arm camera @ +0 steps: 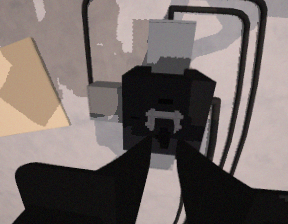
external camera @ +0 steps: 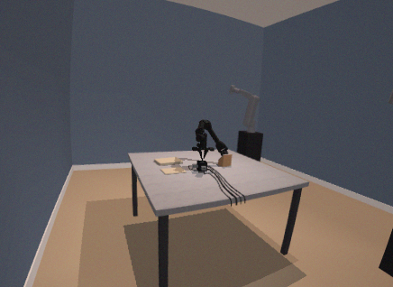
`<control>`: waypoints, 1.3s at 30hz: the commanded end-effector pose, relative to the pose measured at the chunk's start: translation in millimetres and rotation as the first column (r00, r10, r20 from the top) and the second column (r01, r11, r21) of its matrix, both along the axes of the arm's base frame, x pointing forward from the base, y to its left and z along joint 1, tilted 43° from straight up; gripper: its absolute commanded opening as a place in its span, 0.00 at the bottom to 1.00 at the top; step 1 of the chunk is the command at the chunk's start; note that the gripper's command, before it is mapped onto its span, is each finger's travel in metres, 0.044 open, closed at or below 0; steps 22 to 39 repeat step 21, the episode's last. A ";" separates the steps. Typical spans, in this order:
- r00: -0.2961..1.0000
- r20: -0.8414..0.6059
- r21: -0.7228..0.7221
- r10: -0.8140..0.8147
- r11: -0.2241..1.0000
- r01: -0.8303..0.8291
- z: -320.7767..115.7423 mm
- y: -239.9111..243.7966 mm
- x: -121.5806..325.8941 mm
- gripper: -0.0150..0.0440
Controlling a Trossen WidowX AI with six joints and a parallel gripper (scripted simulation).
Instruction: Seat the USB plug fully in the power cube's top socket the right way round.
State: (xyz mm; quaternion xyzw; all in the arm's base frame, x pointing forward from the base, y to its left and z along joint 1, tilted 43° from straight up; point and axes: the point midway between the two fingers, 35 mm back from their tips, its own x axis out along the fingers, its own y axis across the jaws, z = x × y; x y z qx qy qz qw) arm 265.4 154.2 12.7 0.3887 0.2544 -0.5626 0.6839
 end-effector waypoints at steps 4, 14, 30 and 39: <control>1.000 0.000 0.000 0.000 1.000 0.000 0.0 0.0 0.0 0.42; 1.000 0.000 0.000 0.000 1.000 0.000 3.7 3.2 -1.1 0.42; 1.000 0.000 0.000 0.000 1.000 0.000 8.8 7.8 -2.7 0.42; 1.000 0.000 0.000 0.000 1.000 0.000 8.8 7.8 -2.7 0.42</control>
